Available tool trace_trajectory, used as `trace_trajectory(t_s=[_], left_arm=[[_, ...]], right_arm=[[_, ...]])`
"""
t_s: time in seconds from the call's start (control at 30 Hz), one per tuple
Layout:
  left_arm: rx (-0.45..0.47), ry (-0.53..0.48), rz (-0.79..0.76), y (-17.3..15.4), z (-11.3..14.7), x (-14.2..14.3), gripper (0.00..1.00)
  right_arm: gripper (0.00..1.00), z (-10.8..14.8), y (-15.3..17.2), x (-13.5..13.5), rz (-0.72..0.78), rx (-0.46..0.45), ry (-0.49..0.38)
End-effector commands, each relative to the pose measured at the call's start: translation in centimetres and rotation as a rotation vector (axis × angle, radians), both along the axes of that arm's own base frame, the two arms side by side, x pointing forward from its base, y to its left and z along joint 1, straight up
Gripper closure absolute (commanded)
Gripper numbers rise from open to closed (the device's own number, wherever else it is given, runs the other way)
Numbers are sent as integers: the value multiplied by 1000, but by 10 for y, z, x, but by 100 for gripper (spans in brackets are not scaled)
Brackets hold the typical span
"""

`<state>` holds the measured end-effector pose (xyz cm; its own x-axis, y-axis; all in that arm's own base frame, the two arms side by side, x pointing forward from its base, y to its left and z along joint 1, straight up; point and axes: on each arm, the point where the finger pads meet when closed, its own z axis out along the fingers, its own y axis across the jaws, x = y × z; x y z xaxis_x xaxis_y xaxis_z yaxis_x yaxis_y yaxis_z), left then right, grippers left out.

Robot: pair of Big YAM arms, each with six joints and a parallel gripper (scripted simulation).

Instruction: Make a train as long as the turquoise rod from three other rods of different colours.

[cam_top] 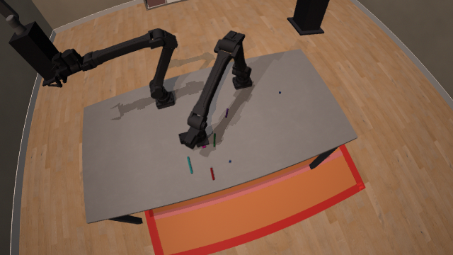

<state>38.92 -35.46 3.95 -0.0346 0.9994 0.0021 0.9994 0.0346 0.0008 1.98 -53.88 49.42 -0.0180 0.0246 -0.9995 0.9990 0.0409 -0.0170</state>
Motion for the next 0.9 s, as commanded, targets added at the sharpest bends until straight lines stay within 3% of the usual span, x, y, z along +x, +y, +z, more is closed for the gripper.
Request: trace_trajectory(t_s=[0.0, 0.23, 0.37, 0.63, 0.87], left_arm=[[-3, 4, -22, -3, -11, -1, 77], [-23, -19, -22, -9, -7, 6, 77], [-3, 4, -22, -3, -25, -1, 77], [-22, -18, -22, -8, -21, 5, 77], [-8, -2, -22, -3, -32, -1, 77]], right_arm=[[0, 6, -6, -3, -9, -25, -18], [0, 6, -6, -3, -9, -25, -18], [0, 6, -6, -3, -9, -25, -18], [0, 6, -6, -3, -9, -25, -18], [0, 6, -6, -3, -9, -25, -18]])
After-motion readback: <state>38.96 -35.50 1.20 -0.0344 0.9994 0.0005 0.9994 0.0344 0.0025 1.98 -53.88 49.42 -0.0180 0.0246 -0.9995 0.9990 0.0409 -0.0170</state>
